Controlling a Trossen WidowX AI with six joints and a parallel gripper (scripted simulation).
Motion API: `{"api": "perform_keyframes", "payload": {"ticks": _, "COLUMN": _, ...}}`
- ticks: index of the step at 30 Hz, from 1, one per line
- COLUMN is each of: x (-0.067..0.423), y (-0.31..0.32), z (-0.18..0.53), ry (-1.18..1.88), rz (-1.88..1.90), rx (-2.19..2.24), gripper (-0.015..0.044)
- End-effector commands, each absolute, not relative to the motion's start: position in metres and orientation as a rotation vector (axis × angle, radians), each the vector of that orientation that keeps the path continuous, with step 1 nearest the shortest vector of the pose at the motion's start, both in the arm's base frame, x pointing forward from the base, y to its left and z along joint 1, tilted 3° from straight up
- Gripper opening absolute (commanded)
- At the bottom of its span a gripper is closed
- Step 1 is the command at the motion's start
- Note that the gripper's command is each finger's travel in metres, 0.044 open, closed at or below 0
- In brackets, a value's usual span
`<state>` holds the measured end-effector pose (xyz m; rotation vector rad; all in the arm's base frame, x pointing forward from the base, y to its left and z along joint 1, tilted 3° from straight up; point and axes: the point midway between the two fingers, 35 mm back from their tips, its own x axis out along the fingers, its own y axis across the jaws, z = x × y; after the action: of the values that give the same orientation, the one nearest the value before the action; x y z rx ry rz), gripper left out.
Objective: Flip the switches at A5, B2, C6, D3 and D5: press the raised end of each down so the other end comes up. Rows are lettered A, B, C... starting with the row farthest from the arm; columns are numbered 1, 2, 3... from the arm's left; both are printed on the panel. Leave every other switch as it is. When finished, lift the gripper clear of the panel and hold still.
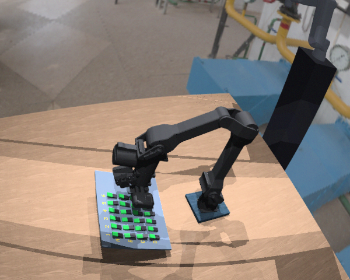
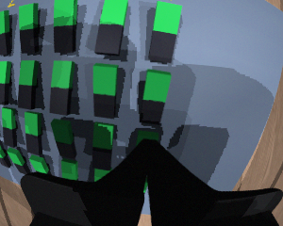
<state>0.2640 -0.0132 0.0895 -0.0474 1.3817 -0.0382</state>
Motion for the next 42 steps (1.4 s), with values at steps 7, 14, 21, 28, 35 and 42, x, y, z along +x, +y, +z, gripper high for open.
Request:
{"api": "perform_keyframes", "payload": {"ticks": 7, "x": 0.264, "y": -0.012, "z": 0.087, "ry": 1.385, "rz": -0.031, "rx": -0.046, "gripper": 0.0}}
{"api": "perform_keyframes", "payload": {"ticks": 14, "x": 0.265, "y": -0.013, "z": 0.086, "ry": 1.385, "rz": -0.031, "rx": -0.046, "gripper": 0.0}}
{"api": "perform_keyframes", "payload": {"ticks": 21, "x": 0.263, "y": -0.013, "z": 0.097, "ry": 1.379, "rz": -0.037, "rx": -0.047, "gripper": 0.0}}
{"api": "perform_keyframes", "payload": {"ticks": 28, "x": 0.25, "y": -0.009, "z": 0.149, "ry": 1.36, "rz": -0.03, "rx": -0.046, "gripper": 0.0}}
{"api": "perform_keyframes", "payload": {"ticks": 35, "x": 0.237, "y": 0.035, "z": 0.144, "ry": 1.366, "rz": -0.027, "rx": -0.041, "gripper": 0.0}}
{"api": "perform_keyframes", "payload": {"ticks": 42, "x": 0.21, "y": 0.081, "z": 0.137, "ry": 1.364, "rz": -0.025, "rx": -0.039, "gripper": 0.0}}
